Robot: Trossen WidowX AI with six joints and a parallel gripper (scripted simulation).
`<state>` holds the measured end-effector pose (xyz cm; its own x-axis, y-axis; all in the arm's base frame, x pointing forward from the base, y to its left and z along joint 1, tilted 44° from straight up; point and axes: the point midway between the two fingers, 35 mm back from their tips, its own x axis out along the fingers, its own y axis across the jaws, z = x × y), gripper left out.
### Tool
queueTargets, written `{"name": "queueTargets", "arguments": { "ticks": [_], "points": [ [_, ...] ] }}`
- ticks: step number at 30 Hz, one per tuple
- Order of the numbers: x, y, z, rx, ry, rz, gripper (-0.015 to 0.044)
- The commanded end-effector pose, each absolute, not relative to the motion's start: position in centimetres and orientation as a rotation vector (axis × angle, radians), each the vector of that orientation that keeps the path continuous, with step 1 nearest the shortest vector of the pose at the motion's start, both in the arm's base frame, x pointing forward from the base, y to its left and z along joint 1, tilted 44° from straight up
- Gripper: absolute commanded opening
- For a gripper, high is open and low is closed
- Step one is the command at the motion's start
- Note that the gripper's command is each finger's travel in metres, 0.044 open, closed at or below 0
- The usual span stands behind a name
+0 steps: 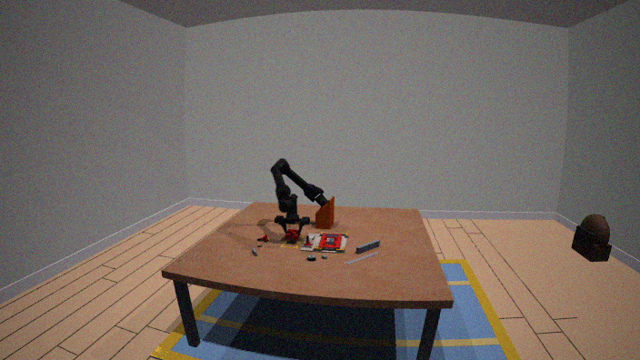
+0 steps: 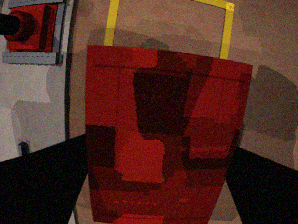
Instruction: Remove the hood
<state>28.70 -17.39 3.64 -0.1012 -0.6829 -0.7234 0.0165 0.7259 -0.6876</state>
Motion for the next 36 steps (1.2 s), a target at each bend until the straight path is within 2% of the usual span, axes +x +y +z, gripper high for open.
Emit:
{"name": "queueTargets", "arguments": {
  "ticks": [1, 36],
  "points": [
    [28.6, -17.6, 3.4, -0.563, 1.579, -0.641, 0.0000],
    [28.4, -18.8, 2.2, -0.564, 1.579, -0.643, 0.0000]
  ]
}}
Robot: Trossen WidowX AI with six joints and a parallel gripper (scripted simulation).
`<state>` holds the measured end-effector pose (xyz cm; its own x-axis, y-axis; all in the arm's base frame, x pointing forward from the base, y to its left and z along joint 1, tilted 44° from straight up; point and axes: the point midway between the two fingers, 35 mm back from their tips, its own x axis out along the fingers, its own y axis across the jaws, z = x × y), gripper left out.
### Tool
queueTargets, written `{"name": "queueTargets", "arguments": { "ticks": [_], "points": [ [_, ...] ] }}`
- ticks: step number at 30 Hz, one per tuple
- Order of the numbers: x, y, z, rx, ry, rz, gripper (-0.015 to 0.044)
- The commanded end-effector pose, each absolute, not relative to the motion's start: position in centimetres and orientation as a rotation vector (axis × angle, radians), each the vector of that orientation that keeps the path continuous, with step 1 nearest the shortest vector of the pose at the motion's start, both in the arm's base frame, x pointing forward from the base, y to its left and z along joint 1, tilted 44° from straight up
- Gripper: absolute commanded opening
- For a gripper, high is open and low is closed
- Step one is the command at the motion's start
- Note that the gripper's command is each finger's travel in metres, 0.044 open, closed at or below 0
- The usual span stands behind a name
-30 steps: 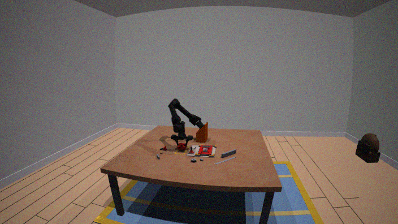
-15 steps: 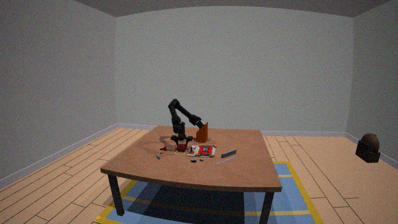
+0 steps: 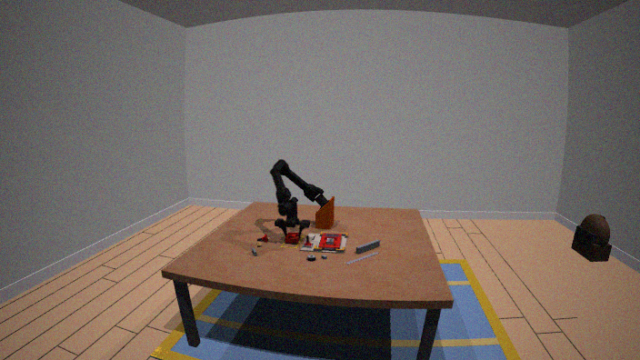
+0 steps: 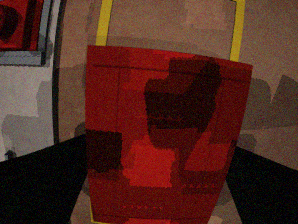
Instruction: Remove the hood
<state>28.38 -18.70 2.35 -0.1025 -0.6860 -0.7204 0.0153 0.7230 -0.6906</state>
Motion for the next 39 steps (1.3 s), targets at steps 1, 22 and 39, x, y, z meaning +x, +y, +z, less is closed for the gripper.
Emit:
{"name": "queueTargets", "arguments": {
  "ticks": [1, 22, 39],
  "points": [
    [28.4, -18.8, 2.2, -0.564, 1.579, -0.643, 0.0000],
    [28.3, -19.3, 1.8, -0.562, 1.578, -0.647, 0.0157],
    [29.0, -15.6, 5.5, -0.560, 1.577, -0.644, 0.0440]
  ]
}}
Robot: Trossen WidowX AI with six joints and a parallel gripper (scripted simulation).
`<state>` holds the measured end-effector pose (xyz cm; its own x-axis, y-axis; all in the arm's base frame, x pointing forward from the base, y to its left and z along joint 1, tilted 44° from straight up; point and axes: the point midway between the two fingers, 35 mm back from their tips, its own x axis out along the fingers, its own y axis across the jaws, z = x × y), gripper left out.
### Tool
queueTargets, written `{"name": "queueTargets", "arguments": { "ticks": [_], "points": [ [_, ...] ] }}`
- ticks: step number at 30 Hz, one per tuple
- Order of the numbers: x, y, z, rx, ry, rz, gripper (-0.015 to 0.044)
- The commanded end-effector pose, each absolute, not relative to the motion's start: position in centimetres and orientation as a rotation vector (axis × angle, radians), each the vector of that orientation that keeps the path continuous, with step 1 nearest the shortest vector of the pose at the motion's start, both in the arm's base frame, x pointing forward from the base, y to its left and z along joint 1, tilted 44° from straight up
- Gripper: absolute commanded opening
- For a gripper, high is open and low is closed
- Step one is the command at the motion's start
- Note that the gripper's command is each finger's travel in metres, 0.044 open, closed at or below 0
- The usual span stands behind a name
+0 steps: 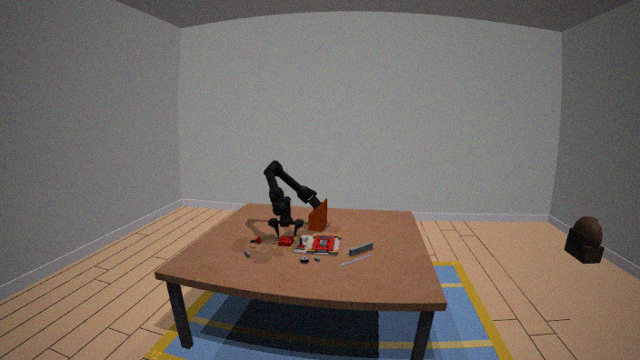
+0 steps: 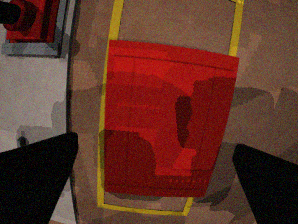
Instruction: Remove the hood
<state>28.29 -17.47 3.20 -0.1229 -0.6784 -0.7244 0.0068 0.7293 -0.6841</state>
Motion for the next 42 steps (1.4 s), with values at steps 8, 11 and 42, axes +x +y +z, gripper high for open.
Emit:
{"name": "queueTargets", "arguments": {
  "ticks": [8, 11, 42],
  "points": [
    [29.03, -14.32, 6.88, -0.563, 1.576, -0.645, 0.0440],
    [29.03, -14.32, 6.88, -0.563, 1.576, -0.645, 0.0440],
    [29.03, -14.32, 6.88, -0.563, 1.576, -0.645, 0.0440]
  ]
}}
